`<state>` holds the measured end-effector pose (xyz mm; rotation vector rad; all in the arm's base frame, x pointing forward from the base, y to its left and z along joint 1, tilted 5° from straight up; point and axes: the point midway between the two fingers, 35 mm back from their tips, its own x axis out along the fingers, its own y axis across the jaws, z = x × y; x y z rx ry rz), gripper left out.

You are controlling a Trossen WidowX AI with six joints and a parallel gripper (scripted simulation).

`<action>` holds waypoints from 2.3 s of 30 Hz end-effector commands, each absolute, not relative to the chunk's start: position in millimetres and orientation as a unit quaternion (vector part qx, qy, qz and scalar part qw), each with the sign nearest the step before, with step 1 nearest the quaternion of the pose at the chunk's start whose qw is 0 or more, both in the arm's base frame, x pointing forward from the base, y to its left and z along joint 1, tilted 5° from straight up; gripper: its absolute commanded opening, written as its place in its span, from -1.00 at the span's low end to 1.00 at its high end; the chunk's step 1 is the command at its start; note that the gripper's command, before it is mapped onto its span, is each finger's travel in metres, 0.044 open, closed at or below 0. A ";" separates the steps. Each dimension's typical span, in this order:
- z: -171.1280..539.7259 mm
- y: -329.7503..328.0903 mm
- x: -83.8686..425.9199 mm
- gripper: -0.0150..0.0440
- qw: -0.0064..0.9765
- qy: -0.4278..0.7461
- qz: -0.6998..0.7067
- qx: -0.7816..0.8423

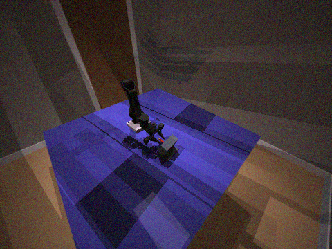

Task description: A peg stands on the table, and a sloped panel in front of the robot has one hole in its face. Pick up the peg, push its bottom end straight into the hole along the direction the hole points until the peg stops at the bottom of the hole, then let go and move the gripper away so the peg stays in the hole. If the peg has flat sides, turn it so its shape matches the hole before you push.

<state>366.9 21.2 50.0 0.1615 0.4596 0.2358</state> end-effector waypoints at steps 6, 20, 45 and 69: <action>50.6 20.6 365.7 0.93 0.964 0.227 0.116 0.080; 57.8 16.5 357.5 1.00 0.964 0.228 0.115 0.080; 69.9 9.6 343.0 1.00 0.964 0.228 0.115 0.080; 80.3 3.4 329.0 1.00 0.964 0.228 0.114 0.080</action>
